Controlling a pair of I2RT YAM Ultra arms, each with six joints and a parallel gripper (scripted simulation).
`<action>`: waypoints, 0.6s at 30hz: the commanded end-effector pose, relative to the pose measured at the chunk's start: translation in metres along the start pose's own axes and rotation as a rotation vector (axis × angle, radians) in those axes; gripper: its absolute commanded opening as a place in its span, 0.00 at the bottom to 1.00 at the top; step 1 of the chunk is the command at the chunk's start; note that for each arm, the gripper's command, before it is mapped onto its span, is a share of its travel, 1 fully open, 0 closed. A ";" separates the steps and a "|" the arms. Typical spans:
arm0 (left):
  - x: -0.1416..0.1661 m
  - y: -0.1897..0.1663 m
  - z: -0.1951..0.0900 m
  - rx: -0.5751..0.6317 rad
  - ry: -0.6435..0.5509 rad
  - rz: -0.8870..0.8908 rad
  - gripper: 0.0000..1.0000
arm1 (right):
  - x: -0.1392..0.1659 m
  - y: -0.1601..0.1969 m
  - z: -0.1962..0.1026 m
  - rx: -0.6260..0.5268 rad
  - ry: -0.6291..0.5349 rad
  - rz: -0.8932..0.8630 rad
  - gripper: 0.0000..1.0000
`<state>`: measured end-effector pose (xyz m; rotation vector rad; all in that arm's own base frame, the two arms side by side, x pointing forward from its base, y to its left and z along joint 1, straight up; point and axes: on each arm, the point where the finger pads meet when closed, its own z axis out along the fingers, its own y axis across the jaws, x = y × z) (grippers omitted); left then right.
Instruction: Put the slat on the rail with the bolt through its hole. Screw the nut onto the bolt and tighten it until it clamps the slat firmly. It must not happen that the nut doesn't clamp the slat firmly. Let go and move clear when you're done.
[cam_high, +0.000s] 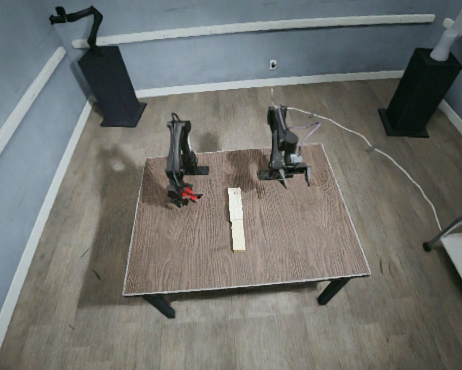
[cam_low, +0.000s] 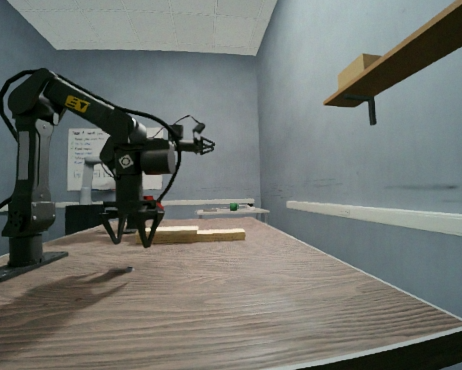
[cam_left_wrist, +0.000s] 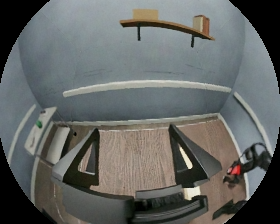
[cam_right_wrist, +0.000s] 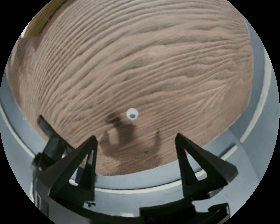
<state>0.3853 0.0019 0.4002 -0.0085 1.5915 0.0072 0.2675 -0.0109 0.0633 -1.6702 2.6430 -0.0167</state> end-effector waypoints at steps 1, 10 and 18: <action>-0.012 -0.001 -0.005 0.010 -0.033 0.001 1.00 | 0.003 0.002 0.007 -0.011 0.005 0.002 1.00; -0.012 -0.001 -0.005 0.010 -0.033 0.001 1.00 | 0.003 0.002 0.012 -0.012 0.005 0.001 1.00; -0.012 -0.001 -0.005 0.010 -0.033 0.001 1.00 | 0.003 0.001 0.018 -0.012 0.005 0.001 1.00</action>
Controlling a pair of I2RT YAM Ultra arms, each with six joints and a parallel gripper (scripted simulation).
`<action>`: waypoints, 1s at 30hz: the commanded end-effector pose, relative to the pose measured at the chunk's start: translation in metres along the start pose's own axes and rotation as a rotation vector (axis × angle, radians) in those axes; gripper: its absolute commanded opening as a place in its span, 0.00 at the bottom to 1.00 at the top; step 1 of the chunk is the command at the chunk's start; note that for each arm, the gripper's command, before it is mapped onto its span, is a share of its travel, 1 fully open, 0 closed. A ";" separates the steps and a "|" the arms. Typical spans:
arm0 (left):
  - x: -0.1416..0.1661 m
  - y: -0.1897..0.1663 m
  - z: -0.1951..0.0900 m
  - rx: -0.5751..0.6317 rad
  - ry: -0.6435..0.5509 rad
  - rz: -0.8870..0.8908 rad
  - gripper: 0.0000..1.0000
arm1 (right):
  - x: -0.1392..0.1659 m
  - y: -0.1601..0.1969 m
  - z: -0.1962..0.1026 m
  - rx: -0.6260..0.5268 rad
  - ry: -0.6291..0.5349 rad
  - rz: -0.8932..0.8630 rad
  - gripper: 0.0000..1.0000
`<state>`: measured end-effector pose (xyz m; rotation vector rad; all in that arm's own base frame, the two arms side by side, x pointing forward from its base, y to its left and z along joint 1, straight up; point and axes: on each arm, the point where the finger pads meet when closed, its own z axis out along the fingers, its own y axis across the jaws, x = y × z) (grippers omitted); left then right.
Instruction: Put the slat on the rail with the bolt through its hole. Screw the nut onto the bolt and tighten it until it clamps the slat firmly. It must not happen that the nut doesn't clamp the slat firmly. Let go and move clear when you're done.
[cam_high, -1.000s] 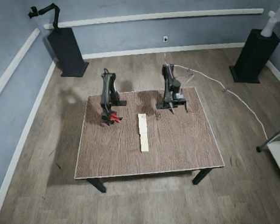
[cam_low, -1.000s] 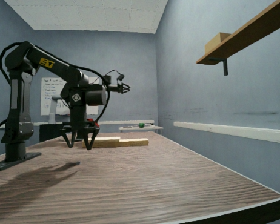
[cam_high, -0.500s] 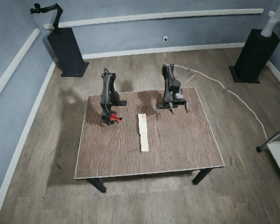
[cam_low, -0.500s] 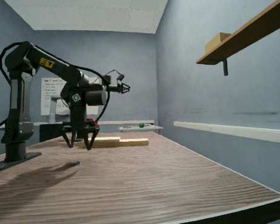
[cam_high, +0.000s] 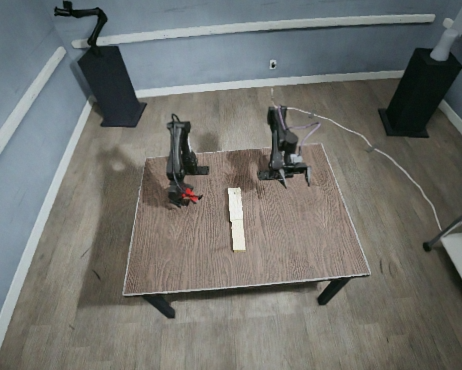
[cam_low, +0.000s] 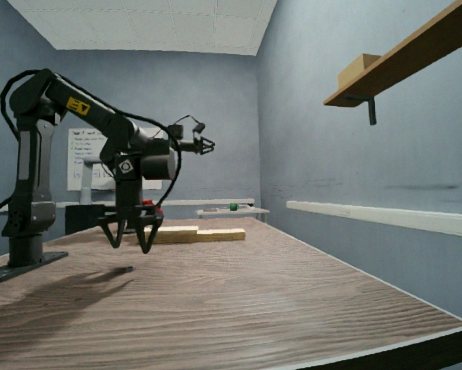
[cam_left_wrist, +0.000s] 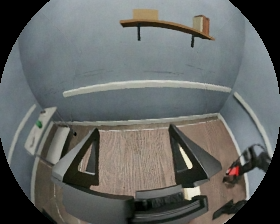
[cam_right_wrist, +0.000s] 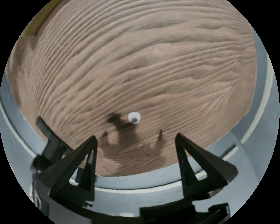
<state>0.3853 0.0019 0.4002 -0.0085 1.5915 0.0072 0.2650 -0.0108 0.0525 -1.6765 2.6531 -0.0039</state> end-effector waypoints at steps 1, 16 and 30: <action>-0.012 -0.001 -0.005 0.010 -0.033 0.001 1.00 | 0.002 -0.001 0.008 0.001 -0.001 0.001 1.00; -0.012 -0.001 -0.005 0.010 -0.033 0.001 1.00 | 0.002 -0.002 0.017 0.001 0.000 0.001 1.00; -0.012 -0.001 -0.005 0.010 -0.033 0.001 1.00 | 0.002 -0.002 0.025 0.000 0.000 0.001 1.00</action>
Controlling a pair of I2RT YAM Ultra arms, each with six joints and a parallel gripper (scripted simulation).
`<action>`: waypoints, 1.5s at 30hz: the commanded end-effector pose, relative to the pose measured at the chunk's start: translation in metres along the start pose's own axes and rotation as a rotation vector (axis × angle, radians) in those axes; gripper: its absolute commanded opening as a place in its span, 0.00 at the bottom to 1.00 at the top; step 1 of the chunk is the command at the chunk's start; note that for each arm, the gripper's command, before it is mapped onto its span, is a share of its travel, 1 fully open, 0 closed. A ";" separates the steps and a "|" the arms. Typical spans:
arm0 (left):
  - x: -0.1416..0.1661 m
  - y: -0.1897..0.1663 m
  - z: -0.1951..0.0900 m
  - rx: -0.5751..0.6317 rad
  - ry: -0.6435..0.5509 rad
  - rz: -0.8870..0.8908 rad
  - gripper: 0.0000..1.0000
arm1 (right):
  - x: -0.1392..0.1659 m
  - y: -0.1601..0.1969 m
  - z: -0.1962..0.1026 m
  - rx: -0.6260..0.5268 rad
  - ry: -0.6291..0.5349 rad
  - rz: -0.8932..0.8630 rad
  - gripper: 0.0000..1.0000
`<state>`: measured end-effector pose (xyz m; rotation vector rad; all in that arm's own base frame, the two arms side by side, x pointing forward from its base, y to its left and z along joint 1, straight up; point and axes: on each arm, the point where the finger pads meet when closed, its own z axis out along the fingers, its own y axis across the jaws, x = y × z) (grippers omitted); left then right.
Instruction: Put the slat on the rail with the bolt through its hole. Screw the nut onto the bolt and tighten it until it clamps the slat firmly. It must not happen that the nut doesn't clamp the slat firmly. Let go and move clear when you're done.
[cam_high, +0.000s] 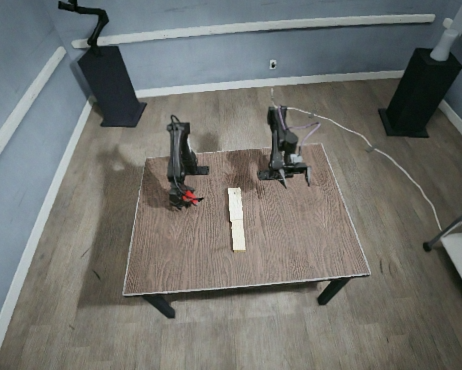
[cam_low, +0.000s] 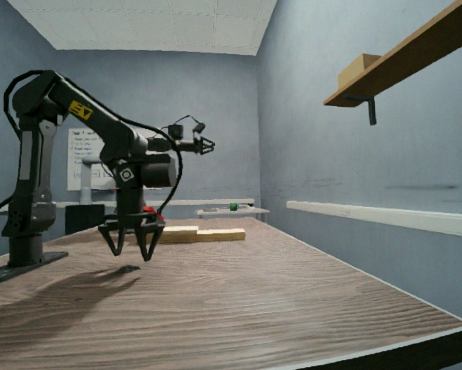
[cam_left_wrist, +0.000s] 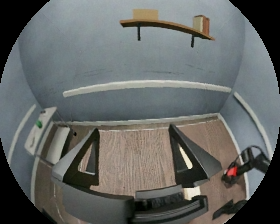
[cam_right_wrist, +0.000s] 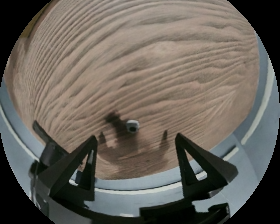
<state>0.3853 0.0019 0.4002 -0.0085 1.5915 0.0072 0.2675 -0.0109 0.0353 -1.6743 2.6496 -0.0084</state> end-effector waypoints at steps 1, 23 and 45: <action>-0.012 -0.001 -0.005 0.010 -0.033 0.001 1.00 | 0.003 0.001 0.009 -0.005 0.002 0.001 1.00; -0.012 -0.001 -0.005 0.010 -0.033 0.001 1.00 | 0.004 0.001 0.022 -0.005 0.002 0.001 1.00; -0.012 -0.001 -0.005 0.010 -0.033 0.001 1.00 | -0.001 -0.001 0.021 0.007 -0.003 0.000 0.32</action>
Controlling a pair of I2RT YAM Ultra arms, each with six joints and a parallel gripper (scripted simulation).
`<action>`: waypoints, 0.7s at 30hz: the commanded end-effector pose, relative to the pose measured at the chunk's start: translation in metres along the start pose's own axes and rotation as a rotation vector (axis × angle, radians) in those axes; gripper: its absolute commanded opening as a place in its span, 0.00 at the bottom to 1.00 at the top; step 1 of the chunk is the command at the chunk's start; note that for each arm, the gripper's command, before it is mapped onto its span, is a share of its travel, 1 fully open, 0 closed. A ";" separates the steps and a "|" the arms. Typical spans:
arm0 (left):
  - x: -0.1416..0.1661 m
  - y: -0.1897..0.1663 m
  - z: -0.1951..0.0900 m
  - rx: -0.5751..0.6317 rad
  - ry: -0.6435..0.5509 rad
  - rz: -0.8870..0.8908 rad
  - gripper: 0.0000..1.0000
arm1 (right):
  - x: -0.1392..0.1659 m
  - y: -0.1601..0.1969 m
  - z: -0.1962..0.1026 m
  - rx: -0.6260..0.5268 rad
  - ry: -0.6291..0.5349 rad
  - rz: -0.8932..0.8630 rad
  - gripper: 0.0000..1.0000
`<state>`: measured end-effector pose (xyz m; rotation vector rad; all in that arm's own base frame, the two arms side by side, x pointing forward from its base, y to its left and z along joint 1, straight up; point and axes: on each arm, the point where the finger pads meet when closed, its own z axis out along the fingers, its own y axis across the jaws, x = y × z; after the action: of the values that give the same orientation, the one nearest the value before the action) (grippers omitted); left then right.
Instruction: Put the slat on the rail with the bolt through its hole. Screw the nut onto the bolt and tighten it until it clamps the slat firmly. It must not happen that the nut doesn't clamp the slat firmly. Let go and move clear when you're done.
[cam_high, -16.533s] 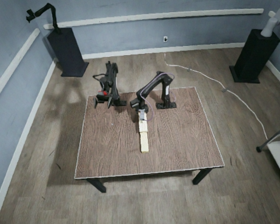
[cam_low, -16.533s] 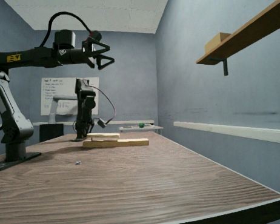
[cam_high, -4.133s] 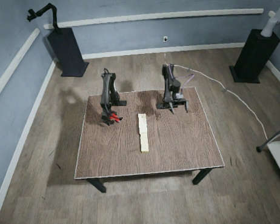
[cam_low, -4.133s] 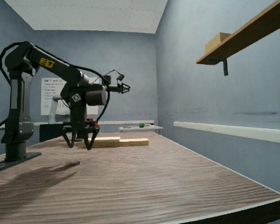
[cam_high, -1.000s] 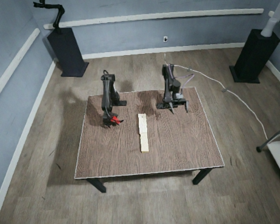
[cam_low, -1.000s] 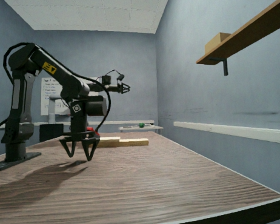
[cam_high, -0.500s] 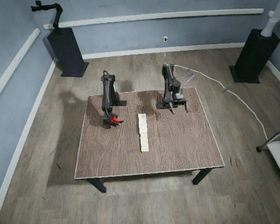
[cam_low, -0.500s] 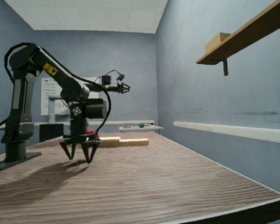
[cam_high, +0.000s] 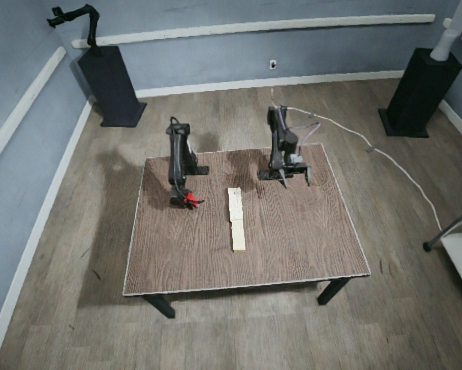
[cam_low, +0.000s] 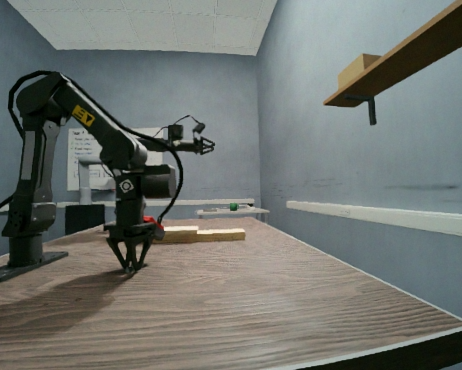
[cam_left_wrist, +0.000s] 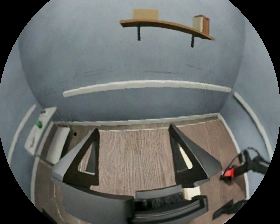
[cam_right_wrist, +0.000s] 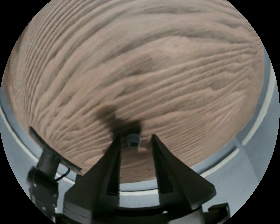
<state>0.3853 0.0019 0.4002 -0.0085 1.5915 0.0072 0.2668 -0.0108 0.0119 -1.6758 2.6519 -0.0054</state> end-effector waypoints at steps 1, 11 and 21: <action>-0.012 -0.001 -0.005 0.010 -0.033 0.001 1.00 | -0.001 -0.002 -0.003 0.010 -0.004 0.000 0.30; -0.012 -0.001 -0.005 0.010 -0.033 0.001 1.00 | -0.001 -0.002 -0.003 0.010 -0.004 0.000 0.16; -0.012 -0.001 -0.005 0.010 -0.033 0.001 1.00 | -0.001 -0.002 -0.003 0.010 -0.004 0.000 0.12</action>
<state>0.3853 0.0019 0.4002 -0.0085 1.5915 0.0072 0.2669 -0.0108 0.0119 -1.6757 2.6518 -0.0055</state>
